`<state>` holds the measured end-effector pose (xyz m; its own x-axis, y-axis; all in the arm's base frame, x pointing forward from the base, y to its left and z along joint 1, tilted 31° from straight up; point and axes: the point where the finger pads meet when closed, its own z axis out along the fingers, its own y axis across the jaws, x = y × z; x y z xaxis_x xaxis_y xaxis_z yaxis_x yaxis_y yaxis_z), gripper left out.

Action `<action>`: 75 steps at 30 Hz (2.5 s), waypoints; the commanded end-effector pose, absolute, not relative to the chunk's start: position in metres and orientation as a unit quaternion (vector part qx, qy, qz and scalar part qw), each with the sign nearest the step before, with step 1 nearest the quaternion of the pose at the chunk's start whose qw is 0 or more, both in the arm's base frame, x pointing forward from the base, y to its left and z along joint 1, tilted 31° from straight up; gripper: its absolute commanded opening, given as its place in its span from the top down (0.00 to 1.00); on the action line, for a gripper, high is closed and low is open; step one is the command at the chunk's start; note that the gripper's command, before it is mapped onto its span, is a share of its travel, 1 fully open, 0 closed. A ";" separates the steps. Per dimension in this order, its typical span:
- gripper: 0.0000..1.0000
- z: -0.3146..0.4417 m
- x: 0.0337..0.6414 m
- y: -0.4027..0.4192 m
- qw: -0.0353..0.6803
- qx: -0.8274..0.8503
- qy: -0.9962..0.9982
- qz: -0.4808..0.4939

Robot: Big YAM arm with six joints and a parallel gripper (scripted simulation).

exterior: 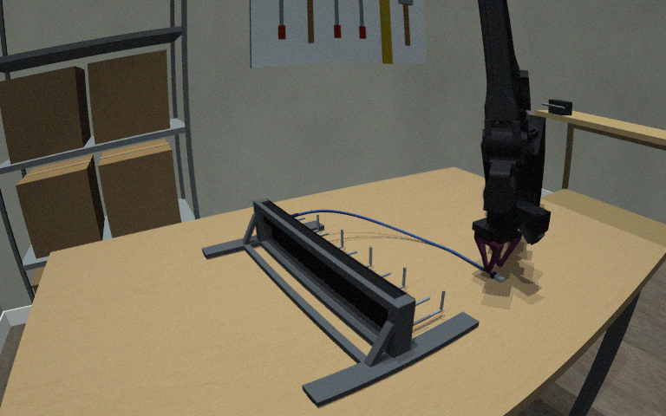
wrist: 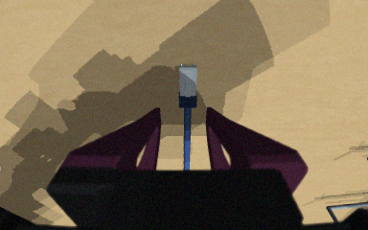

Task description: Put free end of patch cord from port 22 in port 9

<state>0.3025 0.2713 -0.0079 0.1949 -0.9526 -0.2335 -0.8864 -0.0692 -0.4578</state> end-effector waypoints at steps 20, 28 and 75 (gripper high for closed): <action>0.64 -0.002 0.309 0.280 0.263 -0.726 0.632 -0.062; 0.64 -0.003 0.309 0.280 0.260 -0.727 0.632 -0.062; 0.64 -0.006 0.307 0.279 0.258 -0.727 0.633 -0.061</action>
<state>0.3066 0.2752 -0.0047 0.1956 -0.9519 -0.2358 -0.8850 -0.0677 -0.4607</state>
